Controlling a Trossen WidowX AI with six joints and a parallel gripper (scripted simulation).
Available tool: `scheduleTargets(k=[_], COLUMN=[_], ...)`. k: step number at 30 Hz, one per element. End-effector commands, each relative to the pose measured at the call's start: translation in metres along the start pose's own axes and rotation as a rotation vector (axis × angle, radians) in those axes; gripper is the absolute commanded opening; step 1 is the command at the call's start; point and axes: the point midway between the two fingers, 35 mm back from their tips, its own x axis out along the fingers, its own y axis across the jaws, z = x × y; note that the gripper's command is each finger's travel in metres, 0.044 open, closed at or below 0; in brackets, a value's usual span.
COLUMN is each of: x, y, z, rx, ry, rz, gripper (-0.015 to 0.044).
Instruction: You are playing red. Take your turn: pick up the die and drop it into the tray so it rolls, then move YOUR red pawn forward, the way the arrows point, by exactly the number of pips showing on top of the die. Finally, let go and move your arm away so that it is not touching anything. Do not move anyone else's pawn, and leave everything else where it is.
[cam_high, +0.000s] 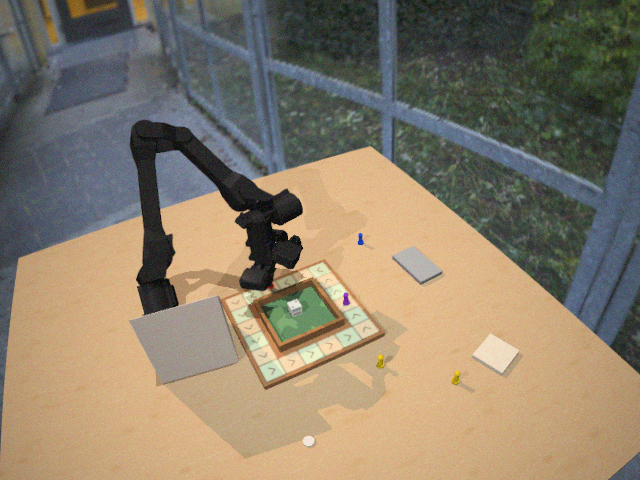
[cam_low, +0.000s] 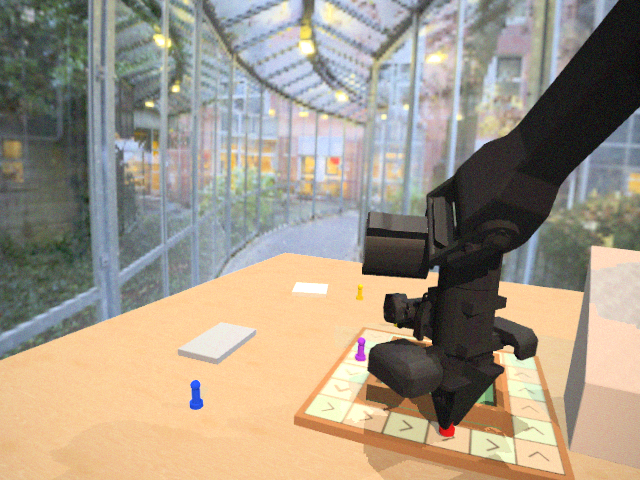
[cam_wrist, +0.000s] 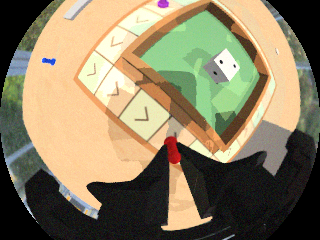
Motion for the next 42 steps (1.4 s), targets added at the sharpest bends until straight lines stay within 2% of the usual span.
scheduleTargets(k=[1,2,12,16,19,24,29,35,42], x=[0.007,0.008,0.001,-0.039,-0.047,-0.054,-0.082,-0.112,-0.13], y=[-0.003,-0.003,0.0,0.0,0.0,-0.006,-0.054,-0.109,-0.141], z=[0.0,-0.001,0.0,0.001,0.0,0.005,0.023,0.022,0.009], rx=[0.006,0.006,0.0,0.005,0.006,-0.021,-0.216,-0.462,-0.653], ry=[-0.001,-0.001,0.0,-0.003,-0.003,-0.011,-0.034,-0.015,0.003], rz=[-0.007,-0.007,-0.001,-0.008,-0.009,-0.015,-0.054,-0.06,-0.018], gripper=[0.0,0.0,0.0263,0.0368,0.044,0.044,0.044,0.044,0.044])
